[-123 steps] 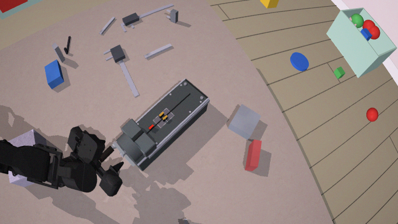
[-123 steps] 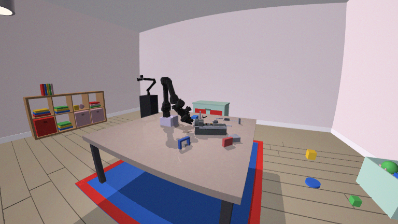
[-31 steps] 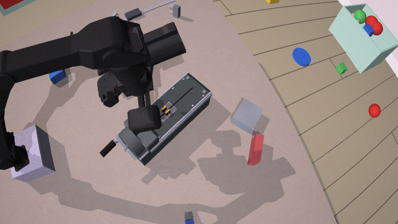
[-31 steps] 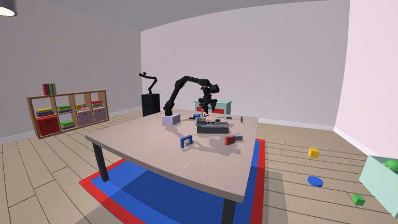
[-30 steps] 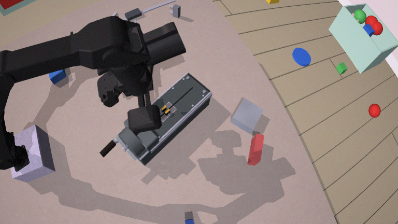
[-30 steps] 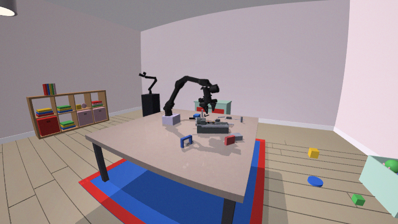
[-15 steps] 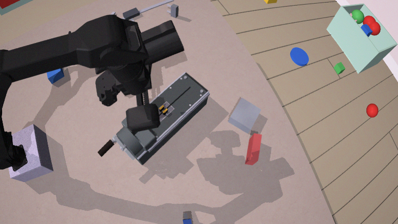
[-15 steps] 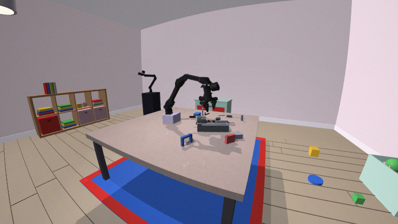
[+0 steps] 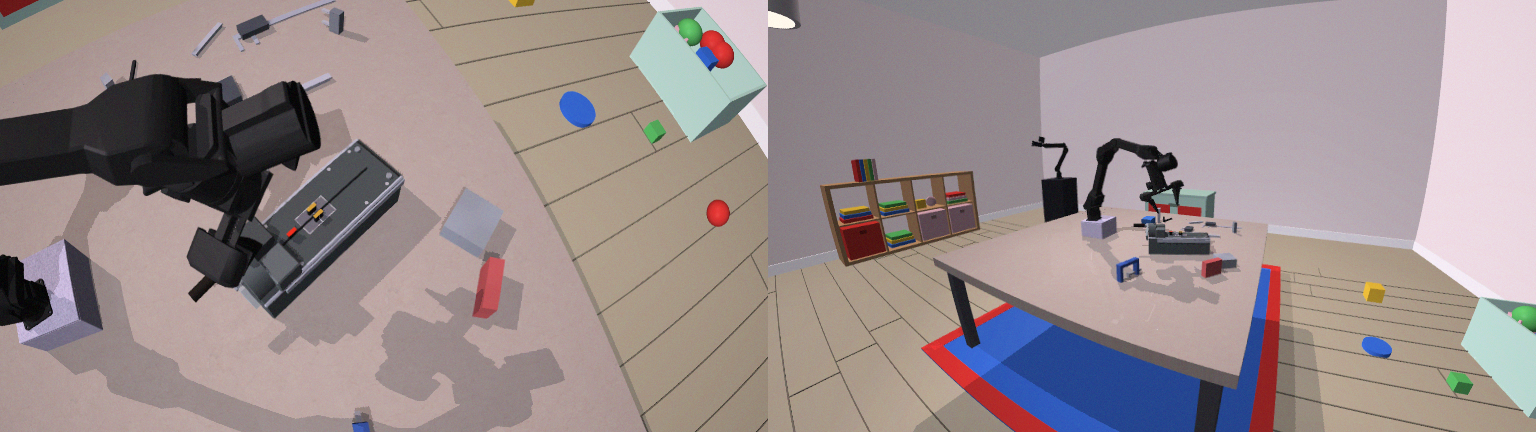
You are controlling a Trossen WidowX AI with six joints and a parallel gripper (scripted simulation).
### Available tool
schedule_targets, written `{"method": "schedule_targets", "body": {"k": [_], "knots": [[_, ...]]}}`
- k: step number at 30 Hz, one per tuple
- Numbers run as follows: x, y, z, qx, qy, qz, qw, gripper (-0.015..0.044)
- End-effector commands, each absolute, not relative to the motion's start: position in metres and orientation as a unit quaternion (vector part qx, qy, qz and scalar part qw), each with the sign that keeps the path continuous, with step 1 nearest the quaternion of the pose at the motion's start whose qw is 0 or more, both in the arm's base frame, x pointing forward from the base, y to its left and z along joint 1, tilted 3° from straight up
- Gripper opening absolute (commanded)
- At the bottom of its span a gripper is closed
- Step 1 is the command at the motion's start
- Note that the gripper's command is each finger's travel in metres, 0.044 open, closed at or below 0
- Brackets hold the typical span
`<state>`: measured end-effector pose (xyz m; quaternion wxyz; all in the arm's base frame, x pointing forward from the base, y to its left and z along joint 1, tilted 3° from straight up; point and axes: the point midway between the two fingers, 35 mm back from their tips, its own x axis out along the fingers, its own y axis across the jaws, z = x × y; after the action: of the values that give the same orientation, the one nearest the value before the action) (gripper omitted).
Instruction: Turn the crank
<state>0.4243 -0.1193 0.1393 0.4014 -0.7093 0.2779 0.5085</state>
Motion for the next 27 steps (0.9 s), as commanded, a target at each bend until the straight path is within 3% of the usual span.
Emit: {"method": "schedule_targets", "body": {"k": [1, 15, 27], "knots": [[0.413, -0.122, 0.137, -0.675, 0.306, 0.483, 0.467, 0.044], [0.369, -0.132, 0.144, -0.479, 0.389, 0.327, 0.716, 0.044], [0.329, -0.132, 0.143, -0.25, 0.406, 0.19, 0.858, 0.044]]}}
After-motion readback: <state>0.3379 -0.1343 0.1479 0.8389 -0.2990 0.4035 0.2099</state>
